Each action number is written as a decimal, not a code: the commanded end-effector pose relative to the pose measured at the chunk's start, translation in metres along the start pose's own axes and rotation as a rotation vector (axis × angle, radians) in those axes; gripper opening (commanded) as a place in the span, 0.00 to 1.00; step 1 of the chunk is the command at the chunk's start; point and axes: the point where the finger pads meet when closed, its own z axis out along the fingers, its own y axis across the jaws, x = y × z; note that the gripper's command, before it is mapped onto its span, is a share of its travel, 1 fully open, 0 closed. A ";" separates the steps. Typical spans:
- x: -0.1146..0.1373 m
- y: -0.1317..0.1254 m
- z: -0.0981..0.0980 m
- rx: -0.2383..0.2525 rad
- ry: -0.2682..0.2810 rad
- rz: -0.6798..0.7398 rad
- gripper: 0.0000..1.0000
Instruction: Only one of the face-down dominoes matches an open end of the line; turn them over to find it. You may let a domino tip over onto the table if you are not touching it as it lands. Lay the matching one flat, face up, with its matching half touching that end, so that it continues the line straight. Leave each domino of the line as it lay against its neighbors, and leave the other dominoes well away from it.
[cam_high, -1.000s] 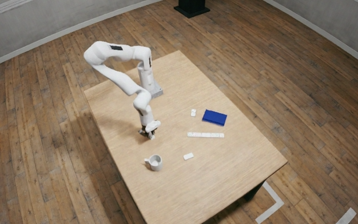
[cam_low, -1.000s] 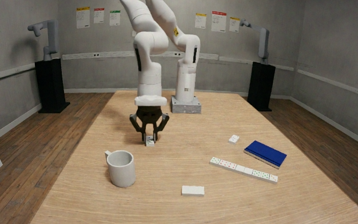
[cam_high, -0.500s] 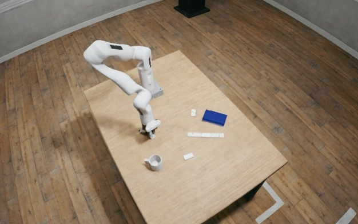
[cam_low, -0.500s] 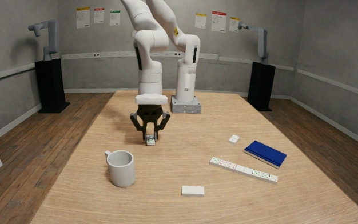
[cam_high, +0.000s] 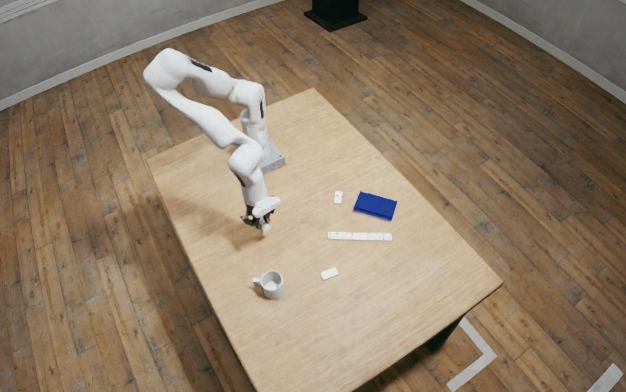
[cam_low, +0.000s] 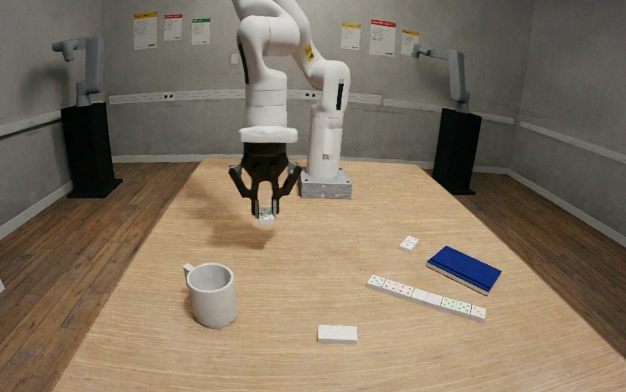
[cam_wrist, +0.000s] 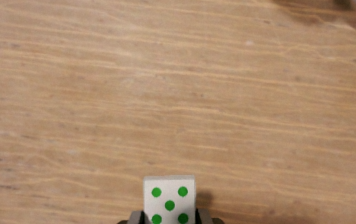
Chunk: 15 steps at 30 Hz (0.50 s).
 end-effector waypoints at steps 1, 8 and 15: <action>0.000 0.008 -0.022 -0.015 0.004 0.007 0.31; 0.000 0.008 -0.040 -0.015 0.004 0.006 0.31; 0.002 0.009 -0.040 -0.021 0.006 -0.006 0.31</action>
